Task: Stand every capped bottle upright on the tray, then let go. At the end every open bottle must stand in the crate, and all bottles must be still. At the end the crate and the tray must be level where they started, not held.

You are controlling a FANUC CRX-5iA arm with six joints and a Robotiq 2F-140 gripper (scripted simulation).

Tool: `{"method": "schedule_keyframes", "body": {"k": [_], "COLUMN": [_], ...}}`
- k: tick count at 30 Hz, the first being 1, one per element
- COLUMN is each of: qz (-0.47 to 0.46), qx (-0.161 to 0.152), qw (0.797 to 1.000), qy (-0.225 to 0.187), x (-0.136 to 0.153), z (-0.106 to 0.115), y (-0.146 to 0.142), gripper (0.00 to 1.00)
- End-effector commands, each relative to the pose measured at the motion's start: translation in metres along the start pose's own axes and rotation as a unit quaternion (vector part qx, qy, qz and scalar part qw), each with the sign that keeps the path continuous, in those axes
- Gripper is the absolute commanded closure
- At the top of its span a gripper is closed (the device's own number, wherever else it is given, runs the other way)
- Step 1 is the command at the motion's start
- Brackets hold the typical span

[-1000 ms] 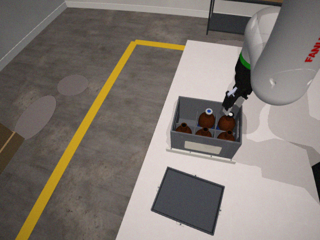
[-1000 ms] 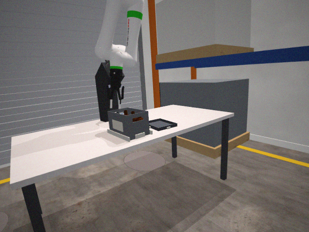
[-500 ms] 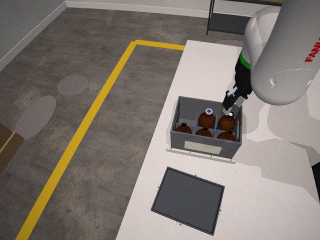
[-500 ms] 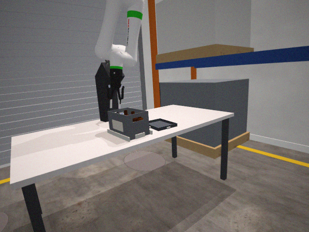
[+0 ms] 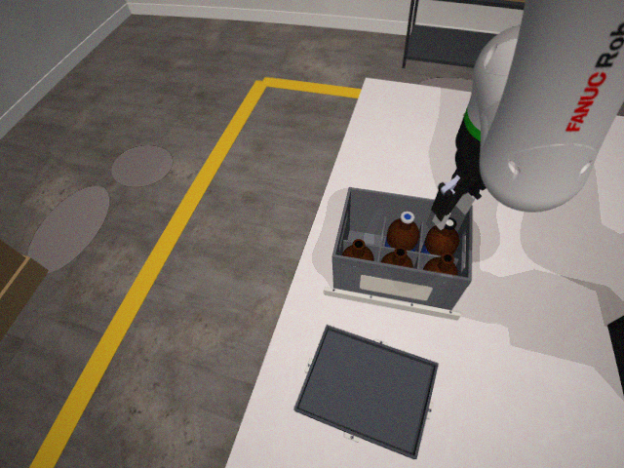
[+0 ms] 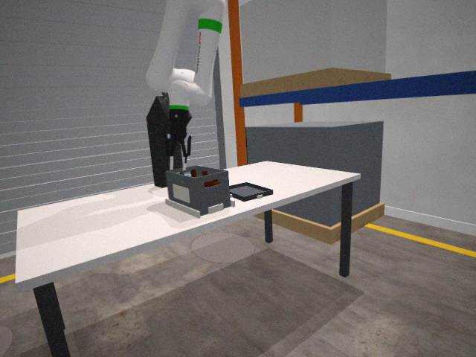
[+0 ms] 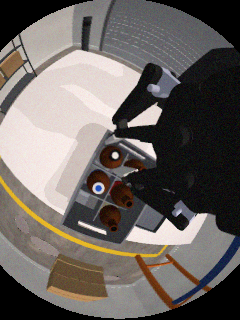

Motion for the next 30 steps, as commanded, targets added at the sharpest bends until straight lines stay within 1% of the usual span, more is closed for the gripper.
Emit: {"method": "schedule_keyframes", "body": {"k": [1, 3, 22, 30], "qz": [0.0, 0.0, 0.0, 0.0], "qx": [0.002, 0.002, 0.002, 0.002], "qw": [1.0, 1.0, 1.0, 1.0], "qy": [0.003, 0.003, 0.003, 0.003], "x": [0.001, 0.002, 0.002, 0.003], "z": [-0.008, -0.011, -0.013, -0.023], "y": [-0.001, -0.002, -0.002, -0.002], "gripper": [0.62, 0.62, 0.62, 0.62]}}
Point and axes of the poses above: the point where the finger pads meet when closed, its own z axis back along the fingers, its own y axis across the jaws, x = y × z, the point moved 6 cm from there along z, back along the fingers, and after that the axes turned 5 degrees about -z, right-handed, at the moved point
